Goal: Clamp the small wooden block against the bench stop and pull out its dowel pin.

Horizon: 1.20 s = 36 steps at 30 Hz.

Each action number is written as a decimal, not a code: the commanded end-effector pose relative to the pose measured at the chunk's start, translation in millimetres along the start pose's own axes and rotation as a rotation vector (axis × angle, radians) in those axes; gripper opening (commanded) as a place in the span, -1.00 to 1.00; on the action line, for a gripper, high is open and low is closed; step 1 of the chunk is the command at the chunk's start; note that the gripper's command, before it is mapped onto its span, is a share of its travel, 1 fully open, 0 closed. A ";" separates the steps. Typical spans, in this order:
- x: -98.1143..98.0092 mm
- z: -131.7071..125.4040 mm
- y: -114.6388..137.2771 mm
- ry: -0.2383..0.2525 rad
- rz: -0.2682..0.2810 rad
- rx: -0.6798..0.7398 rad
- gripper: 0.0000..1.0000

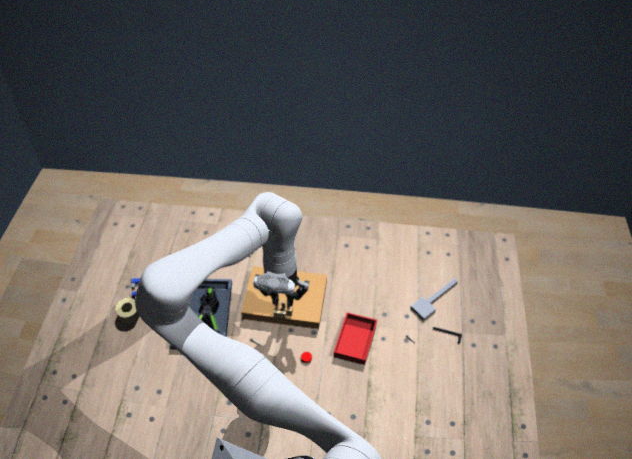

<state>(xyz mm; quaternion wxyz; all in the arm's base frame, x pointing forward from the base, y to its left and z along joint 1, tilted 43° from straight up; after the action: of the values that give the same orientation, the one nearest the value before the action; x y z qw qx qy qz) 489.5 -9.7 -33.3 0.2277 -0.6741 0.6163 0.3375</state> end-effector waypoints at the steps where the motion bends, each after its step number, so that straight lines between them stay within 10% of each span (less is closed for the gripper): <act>1: -1.7 0.2 -0.5 -0.001 -0.002 0.000 -0.33; 36: -40.5 0.2 -0.4 -0.001 -0.002 0.000 -0.33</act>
<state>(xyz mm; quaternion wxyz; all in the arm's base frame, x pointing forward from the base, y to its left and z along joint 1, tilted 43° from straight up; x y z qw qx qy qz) 489.0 16.6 -4.7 0.2276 -0.6740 0.6165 0.3374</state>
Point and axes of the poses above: the point where the finger pads meet when closed, its own x axis out along the fingers, its own z axis across the jaws, y = z × x, the point moved 1 cm from there along -x, back along the fingers, and after that the axes turned 9 degrees about -x, right-handed, at the moved point
